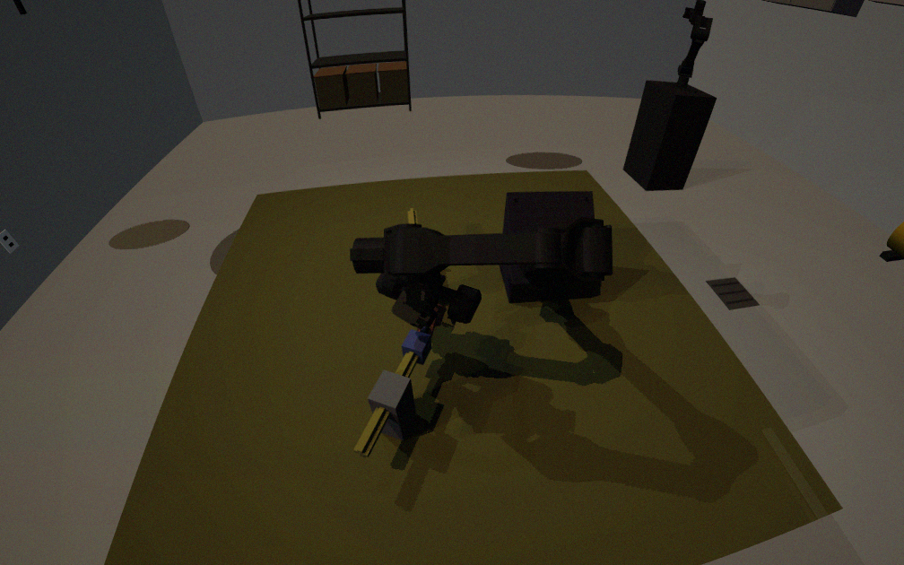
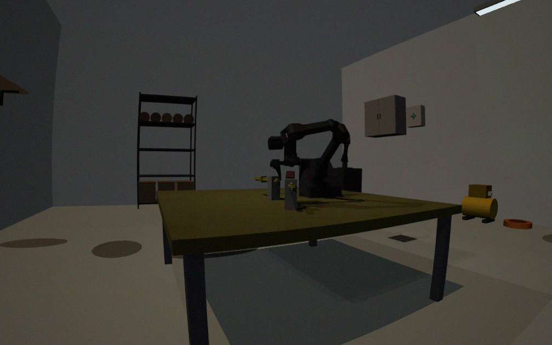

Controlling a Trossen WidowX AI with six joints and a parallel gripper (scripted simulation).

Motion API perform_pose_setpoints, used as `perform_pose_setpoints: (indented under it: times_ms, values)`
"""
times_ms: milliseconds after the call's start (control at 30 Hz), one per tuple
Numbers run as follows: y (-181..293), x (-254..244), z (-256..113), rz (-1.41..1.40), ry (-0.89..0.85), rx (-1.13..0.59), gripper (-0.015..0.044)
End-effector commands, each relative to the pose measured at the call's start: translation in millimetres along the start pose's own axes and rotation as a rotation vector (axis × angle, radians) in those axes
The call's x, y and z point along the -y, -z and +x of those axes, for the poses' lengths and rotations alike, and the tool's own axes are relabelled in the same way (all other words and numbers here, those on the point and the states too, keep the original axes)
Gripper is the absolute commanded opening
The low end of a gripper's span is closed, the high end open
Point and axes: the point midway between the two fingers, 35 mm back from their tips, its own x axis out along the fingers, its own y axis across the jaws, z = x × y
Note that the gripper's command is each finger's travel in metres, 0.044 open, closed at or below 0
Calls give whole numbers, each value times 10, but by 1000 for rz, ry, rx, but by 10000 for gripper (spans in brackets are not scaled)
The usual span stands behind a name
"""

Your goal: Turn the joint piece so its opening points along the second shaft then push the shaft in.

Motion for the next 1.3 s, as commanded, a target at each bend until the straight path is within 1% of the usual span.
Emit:
perform_pose_setpoints:
  times_ms: [0, 100, 433, 1267]
  values:
    - [-1, -18, 90, 7, -9, 3, 440]
    - [-1, -19, 114, 7, -9, 4, 440]
    - [-1, -19, 114, 7, -9, 4, 182]
    - [-1, -19, 114, 7, -9, 4, 182]
